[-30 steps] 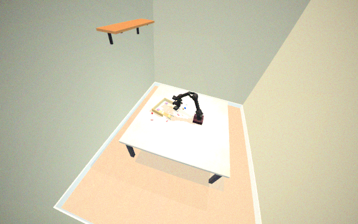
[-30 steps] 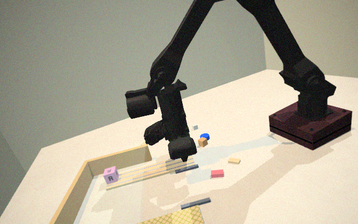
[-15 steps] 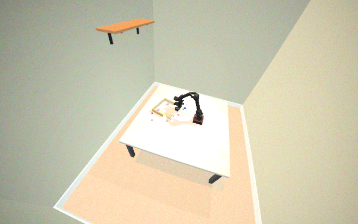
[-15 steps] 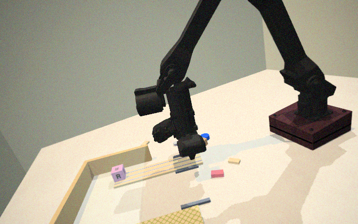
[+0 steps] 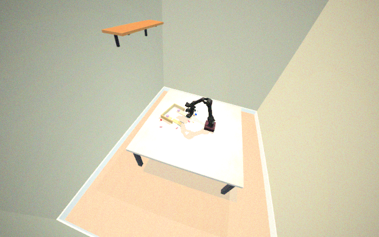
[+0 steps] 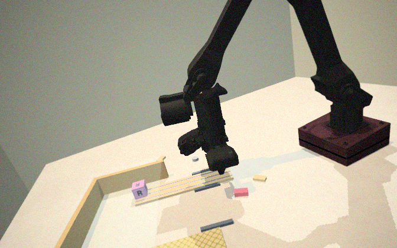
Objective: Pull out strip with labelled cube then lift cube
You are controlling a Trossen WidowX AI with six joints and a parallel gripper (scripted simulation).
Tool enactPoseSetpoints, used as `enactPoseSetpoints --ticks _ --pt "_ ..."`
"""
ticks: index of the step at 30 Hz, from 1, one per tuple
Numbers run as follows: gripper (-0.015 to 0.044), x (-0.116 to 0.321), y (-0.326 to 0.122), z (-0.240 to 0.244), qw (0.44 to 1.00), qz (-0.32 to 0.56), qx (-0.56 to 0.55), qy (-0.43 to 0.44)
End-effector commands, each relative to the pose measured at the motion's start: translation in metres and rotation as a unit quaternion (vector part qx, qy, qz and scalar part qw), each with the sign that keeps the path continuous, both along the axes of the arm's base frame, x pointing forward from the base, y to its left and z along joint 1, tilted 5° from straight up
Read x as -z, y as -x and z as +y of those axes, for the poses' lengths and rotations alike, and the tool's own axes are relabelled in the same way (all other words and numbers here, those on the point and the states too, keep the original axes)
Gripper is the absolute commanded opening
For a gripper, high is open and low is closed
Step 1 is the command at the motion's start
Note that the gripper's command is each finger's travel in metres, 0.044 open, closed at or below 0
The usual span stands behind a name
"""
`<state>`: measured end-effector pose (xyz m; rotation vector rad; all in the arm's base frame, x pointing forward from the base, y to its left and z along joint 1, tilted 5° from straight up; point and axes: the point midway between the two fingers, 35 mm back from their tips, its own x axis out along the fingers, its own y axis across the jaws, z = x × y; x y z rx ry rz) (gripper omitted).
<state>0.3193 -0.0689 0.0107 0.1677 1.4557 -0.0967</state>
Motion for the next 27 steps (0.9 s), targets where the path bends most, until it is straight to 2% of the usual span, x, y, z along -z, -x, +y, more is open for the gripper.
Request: enactPoseSetpoints --ticks 1,27 --pt "0.0 0.006 0.013 0.002 1.0 0.011 -0.002 -0.001" --pt "0.0 0.01 0.052 0.009 1.0 0.013 -0.002 -0.001"
